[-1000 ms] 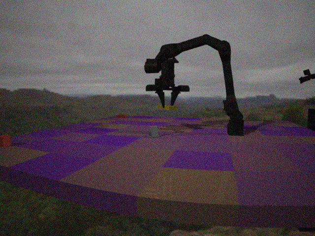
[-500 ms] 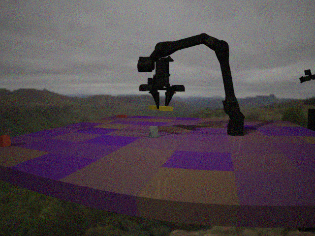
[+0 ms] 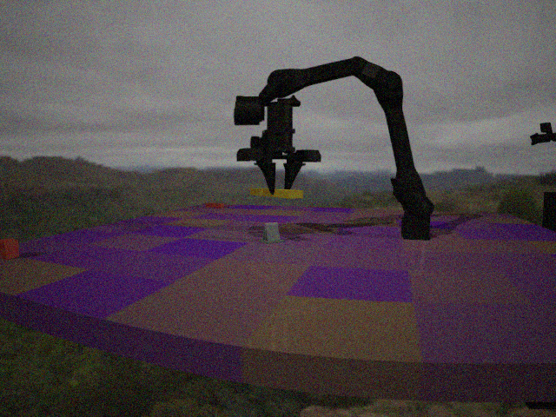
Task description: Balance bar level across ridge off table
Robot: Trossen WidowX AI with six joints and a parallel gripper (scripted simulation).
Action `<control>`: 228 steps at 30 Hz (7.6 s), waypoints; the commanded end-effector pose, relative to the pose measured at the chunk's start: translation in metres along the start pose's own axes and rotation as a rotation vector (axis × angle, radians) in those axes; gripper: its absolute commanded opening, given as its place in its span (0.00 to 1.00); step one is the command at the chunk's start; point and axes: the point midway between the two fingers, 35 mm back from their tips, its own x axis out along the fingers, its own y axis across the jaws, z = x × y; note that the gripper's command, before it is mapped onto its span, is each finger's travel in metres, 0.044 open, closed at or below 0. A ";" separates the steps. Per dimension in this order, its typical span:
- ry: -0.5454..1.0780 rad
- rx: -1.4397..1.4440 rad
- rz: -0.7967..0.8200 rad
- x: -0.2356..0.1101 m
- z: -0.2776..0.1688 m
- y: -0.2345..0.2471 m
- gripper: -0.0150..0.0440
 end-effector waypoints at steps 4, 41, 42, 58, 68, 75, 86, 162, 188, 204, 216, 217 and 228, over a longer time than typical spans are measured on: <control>-0.002 -0.048 0.000 0.000 -0.023 0.016 0.25; 0.002 -0.135 0.002 0.035 -0.066 0.034 0.25; 0.002 -0.135 0.002 0.036 -0.066 0.034 0.25; 0.002 -0.135 0.002 0.044 -0.065 0.033 0.25; 0.002 -0.135 0.002 0.045 -0.065 0.033 0.25; 0.002 -0.135 0.002 0.045 -0.065 0.033 0.25; 0.002 -0.135 0.002 0.046 -0.065 0.033 0.25; 0.002 -0.135 0.002 0.052 -0.065 0.033 0.25; 0.002 -0.135 0.002 0.055 -0.065 0.032 0.25; 0.002 -0.135 0.002 0.056 -0.066 0.032 0.25; 0.002 -0.135 0.002 0.057 -0.066 0.032 0.25; 0.002 -0.135 0.002 0.057 -0.066 0.032 0.25; 0.002 -0.135 0.002 0.055 -0.066 0.032 0.25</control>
